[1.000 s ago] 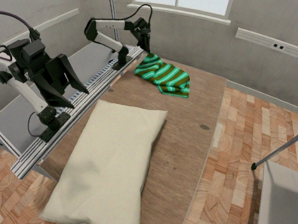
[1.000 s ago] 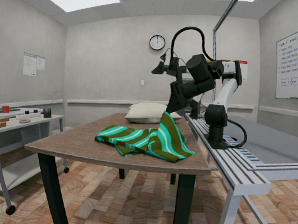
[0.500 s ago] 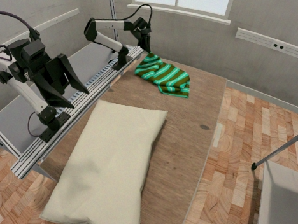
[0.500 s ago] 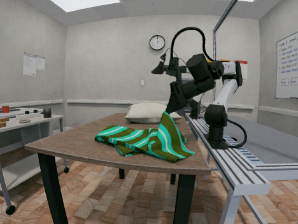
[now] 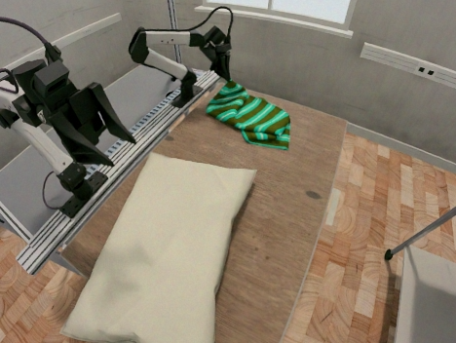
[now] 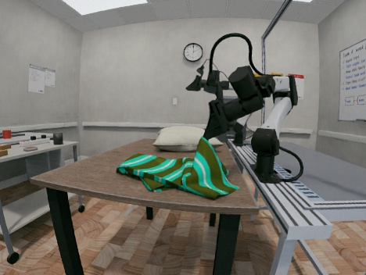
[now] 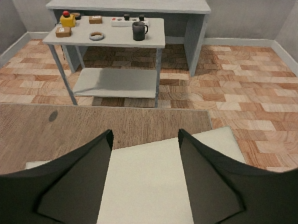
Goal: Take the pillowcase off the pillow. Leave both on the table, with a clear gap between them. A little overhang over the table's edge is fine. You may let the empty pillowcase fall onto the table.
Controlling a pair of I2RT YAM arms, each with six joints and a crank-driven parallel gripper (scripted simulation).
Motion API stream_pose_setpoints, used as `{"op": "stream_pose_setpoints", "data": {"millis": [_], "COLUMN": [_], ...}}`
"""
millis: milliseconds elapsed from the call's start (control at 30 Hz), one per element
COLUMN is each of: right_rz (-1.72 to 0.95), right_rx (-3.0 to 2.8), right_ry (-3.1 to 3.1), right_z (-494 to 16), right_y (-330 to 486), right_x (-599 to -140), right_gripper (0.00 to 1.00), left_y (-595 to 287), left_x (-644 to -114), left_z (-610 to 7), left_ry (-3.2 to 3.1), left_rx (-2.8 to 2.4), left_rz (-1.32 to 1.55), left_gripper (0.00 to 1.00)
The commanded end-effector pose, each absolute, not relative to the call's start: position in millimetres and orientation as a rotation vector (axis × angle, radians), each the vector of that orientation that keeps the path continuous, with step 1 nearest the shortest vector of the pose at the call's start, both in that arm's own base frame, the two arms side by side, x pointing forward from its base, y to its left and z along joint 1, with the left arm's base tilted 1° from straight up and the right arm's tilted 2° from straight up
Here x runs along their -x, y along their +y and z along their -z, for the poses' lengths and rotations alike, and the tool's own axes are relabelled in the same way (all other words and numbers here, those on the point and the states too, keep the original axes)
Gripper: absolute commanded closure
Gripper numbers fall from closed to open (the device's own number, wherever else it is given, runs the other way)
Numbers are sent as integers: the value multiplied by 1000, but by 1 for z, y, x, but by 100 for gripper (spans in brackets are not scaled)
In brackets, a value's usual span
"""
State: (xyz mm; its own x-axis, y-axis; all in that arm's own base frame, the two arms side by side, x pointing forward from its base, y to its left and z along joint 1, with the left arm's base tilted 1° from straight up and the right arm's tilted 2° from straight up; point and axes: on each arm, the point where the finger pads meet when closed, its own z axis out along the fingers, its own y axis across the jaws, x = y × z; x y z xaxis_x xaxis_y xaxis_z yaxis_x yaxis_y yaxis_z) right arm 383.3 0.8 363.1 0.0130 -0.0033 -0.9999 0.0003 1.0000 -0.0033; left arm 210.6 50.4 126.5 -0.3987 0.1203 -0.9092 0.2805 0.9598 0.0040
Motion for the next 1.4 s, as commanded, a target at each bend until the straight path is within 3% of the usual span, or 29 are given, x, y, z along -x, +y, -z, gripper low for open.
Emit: {"op": "stream_pose_setpoints", "data": {"millis": [0,1067,1100,1367], "right_rz": [17,17,17,17], "right_rx": [3,3,3,3], "right_ry": [1516,1516,1516,1516], "right_z": [-378,-378,-378,-378], "right_y": [-1,-1,-1,-1], "right_x": [-384,-384,-384,-384], "right_gripper": [37,37,37,37], "left_y": [52,52,52,52], "left_x": [-213,-213,-213,-213], "left_z": [-132,-132,-132,-132], "left_ry": [1980,1980,1980,1980], "left_rx": [-293,-293,-293,-293], "left_rz": [169,169,169,169], "left_gripper": [98,95,37,37]}}
